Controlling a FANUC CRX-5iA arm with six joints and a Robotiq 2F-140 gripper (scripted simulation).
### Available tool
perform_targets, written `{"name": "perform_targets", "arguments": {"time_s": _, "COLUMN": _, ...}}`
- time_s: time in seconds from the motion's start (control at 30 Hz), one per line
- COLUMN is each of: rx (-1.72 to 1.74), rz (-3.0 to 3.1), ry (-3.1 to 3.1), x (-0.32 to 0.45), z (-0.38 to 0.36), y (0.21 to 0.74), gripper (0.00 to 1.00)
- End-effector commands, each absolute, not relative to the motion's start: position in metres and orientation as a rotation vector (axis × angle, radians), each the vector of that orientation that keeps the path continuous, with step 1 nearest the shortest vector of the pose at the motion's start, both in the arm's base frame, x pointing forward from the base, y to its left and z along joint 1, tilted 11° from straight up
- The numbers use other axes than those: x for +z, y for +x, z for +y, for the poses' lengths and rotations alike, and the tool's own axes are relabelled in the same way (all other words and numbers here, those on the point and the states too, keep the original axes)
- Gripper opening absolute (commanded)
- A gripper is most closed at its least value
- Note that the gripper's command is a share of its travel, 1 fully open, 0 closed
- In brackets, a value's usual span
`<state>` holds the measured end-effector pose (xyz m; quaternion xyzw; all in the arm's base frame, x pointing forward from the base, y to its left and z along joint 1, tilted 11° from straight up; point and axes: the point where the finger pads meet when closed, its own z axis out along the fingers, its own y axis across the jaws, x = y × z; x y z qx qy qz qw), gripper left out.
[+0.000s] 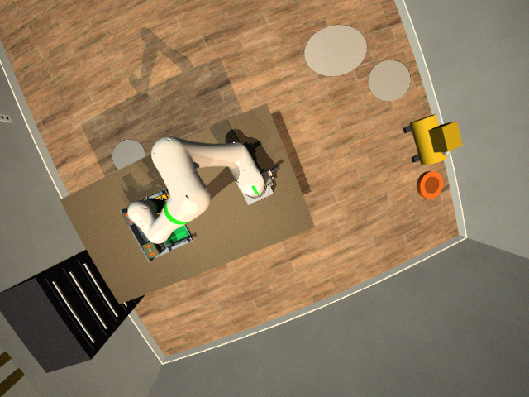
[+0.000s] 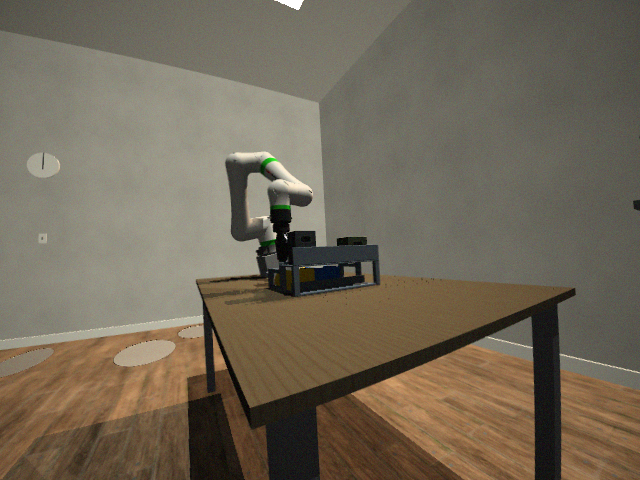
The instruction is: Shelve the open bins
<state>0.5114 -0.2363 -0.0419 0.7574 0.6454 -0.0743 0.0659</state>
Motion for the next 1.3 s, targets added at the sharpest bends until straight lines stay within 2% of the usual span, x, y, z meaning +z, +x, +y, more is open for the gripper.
{"name": "perform_targets", "arguments": {"time_s": 0.0, "rx": -0.224, "rz": 1.946, "ry": 2.284, "x": -0.034, "z": -0.235, "y": 0.512, "gripper": 0.0}}
{"name": "perform_targets", "arguments": {"time_s": 0.57, "rx": -0.224, "rz": 1.946, "ry": 2.284, "x": 0.009, "z": -0.226, "y": 0.513, "gripper": 0.0}}
{"name": "perform_targets", "arguments": {"time_s": 1.27, "rx": -0.224, "rz": 1.946, "ry": 2.284, "x": 0.011, "z": -0.226, "y": 0.513, "gripper": 0.0}}
